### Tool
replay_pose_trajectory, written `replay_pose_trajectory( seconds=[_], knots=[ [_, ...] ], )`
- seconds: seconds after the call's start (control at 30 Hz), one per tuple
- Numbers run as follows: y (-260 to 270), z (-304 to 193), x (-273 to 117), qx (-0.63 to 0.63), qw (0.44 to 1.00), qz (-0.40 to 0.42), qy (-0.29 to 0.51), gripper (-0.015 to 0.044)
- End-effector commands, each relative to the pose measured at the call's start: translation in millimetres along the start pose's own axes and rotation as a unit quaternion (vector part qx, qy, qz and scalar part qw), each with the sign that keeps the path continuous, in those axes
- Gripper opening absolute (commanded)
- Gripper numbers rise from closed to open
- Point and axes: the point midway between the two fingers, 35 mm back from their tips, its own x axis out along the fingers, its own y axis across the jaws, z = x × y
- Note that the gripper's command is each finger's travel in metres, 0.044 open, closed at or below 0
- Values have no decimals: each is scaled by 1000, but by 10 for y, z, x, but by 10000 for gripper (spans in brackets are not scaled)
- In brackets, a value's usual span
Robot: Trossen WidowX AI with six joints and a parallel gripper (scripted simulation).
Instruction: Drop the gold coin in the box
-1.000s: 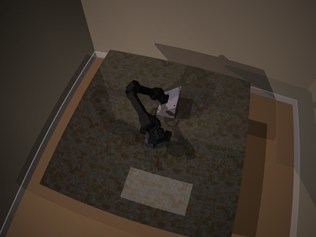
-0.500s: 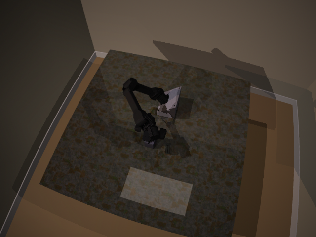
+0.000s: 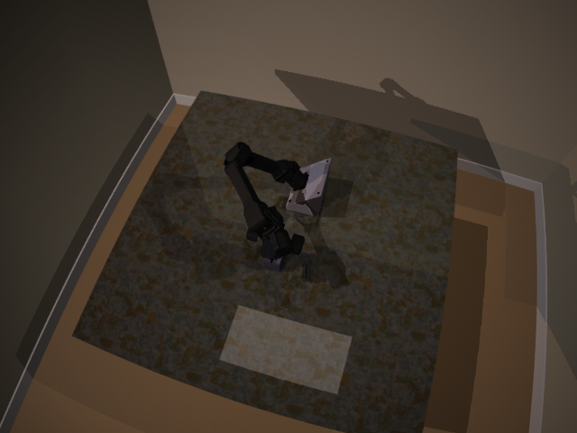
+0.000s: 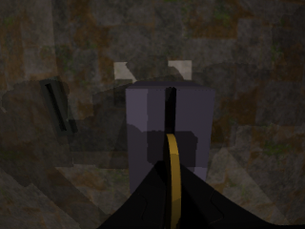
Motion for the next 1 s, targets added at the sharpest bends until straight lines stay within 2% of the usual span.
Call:
replay_pose_trajectory(
  seconds=[0.0, 0.97],
  knots=[
    [-24, -15, 7, -3, 1000, 0, 0, 0],
    [-49, -40, 69, -9, 1000, 2, -1, 0]
  ],
)
